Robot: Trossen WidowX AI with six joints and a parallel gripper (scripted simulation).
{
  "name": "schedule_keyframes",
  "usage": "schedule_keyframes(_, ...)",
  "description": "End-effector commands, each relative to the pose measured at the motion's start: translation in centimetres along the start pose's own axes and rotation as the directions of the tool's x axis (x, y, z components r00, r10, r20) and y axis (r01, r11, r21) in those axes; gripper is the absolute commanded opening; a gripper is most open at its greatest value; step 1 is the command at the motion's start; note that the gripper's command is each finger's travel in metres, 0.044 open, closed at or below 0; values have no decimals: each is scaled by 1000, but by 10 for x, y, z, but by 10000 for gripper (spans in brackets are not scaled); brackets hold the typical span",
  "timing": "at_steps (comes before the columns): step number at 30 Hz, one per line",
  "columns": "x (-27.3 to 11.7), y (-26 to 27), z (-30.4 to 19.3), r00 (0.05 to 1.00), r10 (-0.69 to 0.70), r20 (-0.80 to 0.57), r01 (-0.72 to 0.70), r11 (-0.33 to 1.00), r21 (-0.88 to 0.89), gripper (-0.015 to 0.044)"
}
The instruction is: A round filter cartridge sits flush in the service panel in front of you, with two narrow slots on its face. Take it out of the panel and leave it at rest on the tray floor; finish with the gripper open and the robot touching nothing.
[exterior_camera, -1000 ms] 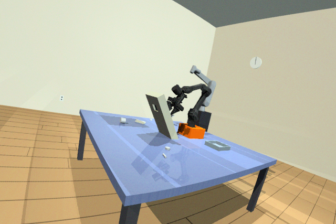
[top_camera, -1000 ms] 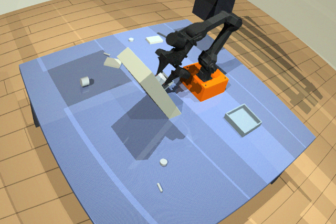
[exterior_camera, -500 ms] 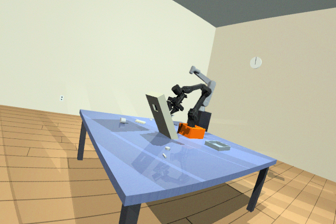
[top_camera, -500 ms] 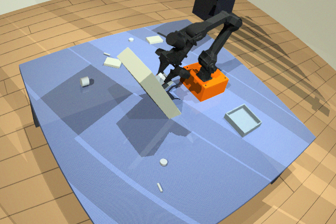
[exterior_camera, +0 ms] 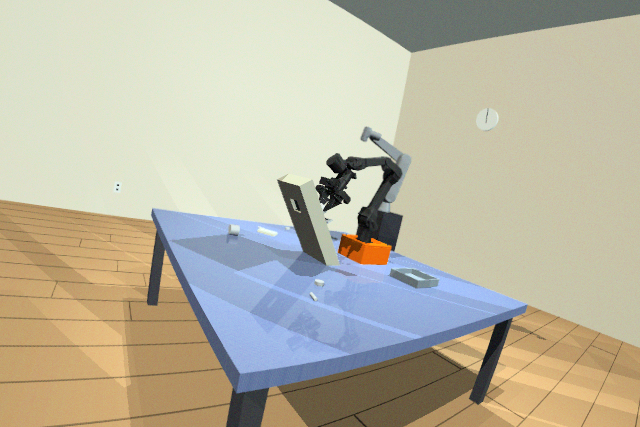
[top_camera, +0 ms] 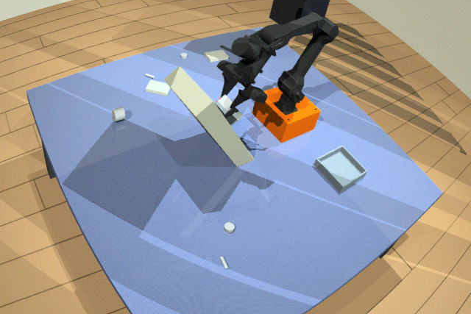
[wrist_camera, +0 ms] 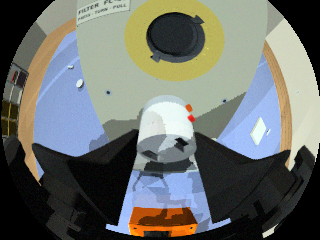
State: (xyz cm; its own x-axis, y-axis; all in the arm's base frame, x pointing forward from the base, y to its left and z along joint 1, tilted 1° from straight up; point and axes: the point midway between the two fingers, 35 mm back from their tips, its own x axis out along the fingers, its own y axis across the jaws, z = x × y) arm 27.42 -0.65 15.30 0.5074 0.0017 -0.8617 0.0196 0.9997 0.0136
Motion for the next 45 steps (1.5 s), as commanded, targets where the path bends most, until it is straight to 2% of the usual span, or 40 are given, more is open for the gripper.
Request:
schedule_keyframes(1,-25,0,7,1000,1,18,-1,1000,-2,0)
schedule_keyframes(11,-78,0,4,1000,1,15,-1,1000,-2,0)
schedule_keyframes(40,-64,87,5,1000,9,14,-9,1000,3,0)
schedule_keyframes(41,-64,78,5,1000,14,3,-14,1000,-6,0)
schedule_keyframes(45,-66,94,0,998,58,-1,-58,995,-83,0)
